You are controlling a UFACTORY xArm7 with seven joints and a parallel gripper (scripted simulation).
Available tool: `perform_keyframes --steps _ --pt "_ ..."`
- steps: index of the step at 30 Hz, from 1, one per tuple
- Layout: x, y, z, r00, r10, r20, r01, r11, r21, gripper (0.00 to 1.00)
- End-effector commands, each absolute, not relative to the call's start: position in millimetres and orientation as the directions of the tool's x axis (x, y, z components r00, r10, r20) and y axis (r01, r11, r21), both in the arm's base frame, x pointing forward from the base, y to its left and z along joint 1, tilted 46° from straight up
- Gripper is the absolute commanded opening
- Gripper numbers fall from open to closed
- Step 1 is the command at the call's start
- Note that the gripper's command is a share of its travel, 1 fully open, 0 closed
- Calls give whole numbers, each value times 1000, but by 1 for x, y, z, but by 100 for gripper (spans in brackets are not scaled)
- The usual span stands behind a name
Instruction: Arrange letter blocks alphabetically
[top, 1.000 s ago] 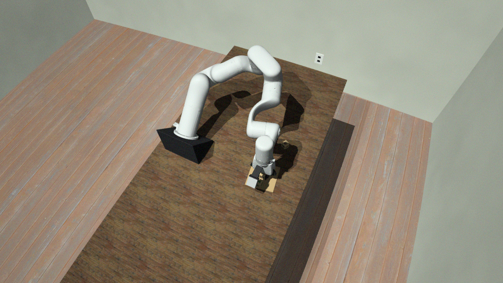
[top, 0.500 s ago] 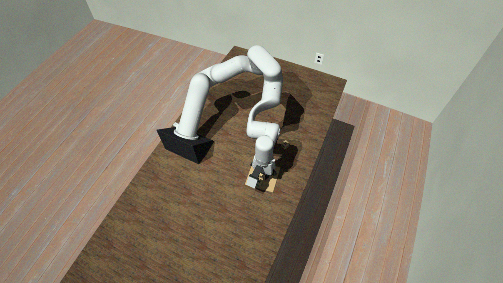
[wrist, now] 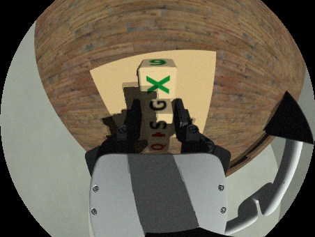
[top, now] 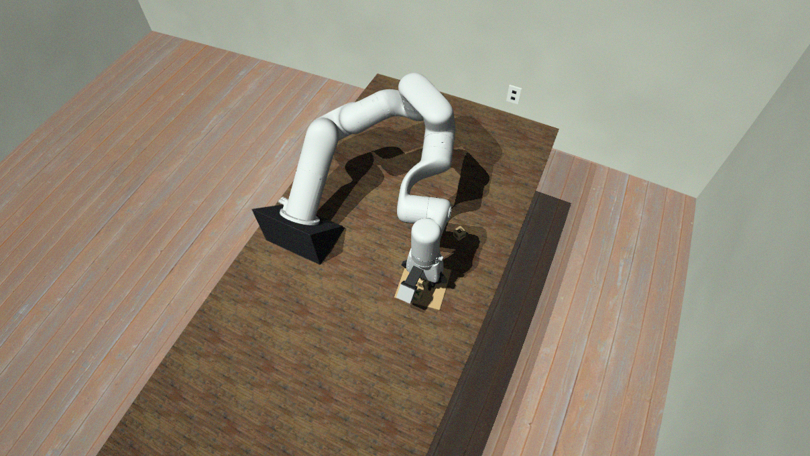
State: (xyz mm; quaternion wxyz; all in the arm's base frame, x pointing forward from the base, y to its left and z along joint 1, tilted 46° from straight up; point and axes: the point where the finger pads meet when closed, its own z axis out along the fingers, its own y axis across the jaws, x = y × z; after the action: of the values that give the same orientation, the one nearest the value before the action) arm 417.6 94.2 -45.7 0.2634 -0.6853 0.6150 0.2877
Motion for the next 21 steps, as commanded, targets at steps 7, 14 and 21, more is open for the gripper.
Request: perform_keyframes --steps 7,14,21 --pt "419 92 -45 78 -693 -717 -995 -101 -10 47" --pt "420 85 -37 78 -693 -717 -995 -101 -10 47" --pt "422 61 -14 78 -693 -717 -995 -101 -10 47"
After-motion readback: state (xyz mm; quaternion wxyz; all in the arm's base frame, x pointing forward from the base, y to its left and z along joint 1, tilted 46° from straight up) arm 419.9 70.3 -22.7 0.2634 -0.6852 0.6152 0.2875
